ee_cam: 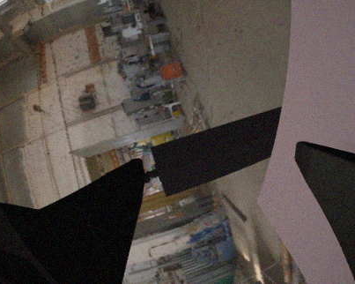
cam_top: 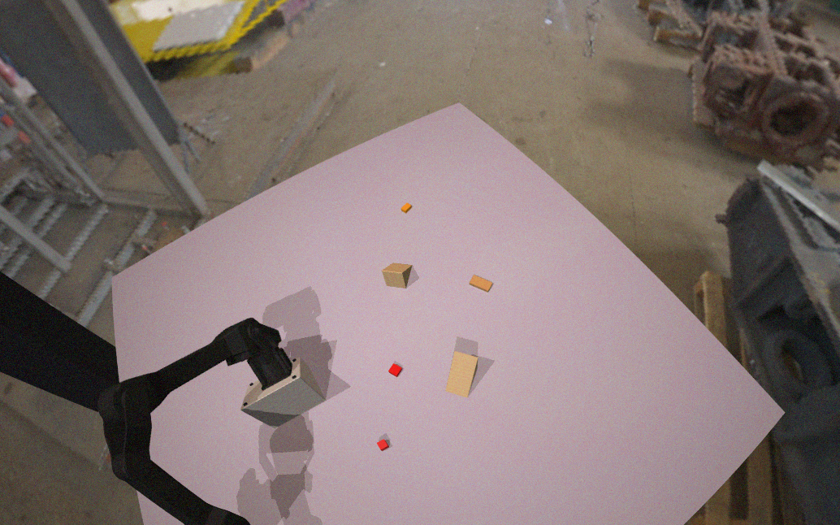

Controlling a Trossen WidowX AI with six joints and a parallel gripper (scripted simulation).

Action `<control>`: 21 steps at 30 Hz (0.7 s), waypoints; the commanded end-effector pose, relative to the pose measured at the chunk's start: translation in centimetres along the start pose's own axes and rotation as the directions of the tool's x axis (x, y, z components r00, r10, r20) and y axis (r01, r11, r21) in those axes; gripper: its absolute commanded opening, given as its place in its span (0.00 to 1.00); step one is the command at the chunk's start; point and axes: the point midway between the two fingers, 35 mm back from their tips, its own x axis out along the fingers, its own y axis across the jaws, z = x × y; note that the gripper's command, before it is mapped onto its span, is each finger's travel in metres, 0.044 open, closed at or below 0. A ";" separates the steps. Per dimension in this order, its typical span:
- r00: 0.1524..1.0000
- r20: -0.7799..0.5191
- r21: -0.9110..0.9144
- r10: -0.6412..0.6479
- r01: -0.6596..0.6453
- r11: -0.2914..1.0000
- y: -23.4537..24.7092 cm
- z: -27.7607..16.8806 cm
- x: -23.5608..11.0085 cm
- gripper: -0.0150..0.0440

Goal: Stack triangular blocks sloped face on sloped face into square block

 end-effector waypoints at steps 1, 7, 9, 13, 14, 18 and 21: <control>1.000 -0.004 -0.006 0.001 -0.001 1.000 0.0 -0.1 -0.1 0.98; 0.985 -0.168 -0.264 0.029 -0.073 0.962 2.0 -5.7 -3.4 1.00; 0.968 -0.250 -0.385 0.035 -0.133 0.913 2.7 -8.5 -5.6 1.00; 0.918 -0.396 -0.583 0.033 -0.279 0.763 3.8 -13.3 -10.4 1.00; 0.902 -0.430 -0.622 0.029 -0.319 0.715 4.0 -14.5 -11.7 1.00; 0.837 -0.547 -0.723 0.003 -0.474 0.502 4.3 -18.3 -17.1 1.00; 0.800 -0.600 -0.746 -0.025 -0.547 0.379 4.0 -19.9 -19.8 1.00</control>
